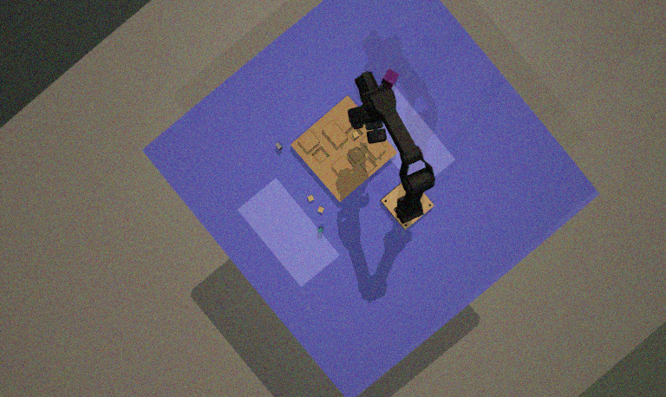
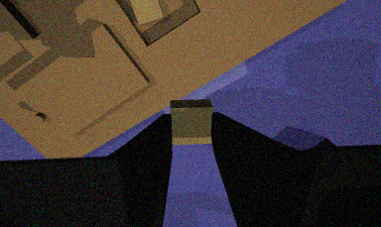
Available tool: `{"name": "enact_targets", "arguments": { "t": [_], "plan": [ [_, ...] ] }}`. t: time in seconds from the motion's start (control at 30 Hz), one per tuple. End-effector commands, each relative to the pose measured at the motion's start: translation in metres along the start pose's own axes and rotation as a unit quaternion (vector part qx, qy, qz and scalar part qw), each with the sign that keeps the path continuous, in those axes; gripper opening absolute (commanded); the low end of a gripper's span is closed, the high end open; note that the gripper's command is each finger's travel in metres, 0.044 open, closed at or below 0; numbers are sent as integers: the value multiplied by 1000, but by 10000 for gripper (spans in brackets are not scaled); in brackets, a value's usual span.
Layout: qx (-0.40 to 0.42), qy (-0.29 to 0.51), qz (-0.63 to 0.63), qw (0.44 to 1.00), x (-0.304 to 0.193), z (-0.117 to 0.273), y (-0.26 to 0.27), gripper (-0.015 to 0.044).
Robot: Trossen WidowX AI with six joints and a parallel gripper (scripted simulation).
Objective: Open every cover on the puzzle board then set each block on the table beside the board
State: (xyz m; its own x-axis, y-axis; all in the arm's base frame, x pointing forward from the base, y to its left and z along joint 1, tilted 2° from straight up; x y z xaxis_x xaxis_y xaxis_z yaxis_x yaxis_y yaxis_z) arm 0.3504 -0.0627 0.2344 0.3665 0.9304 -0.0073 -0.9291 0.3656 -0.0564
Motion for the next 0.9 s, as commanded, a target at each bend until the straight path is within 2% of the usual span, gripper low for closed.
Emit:
{"name": "enact_targets", "arguments": {
  "t": [0.0, 0.87],
  "plan": [
    [1, -2, 2, 1000, -16, 0, 0, 80],
    [0, 2, 2, 1000, -112, -1, 15, 80]
  ]
}}
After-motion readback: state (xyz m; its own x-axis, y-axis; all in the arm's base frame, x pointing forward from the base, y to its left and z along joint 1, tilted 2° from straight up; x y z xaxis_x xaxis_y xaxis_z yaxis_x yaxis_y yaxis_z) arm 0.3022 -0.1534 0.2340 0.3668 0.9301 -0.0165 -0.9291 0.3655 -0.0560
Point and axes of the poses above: the point midway between the two fingers, 35 mm back from their tips, its own z axis back along the fingers, its own y axis across the jaws, x = y × z, the point moved 9 cm from there along z, back along the fingers, and after that the axes turned 3 degrees about z, right-handed, at the moved point
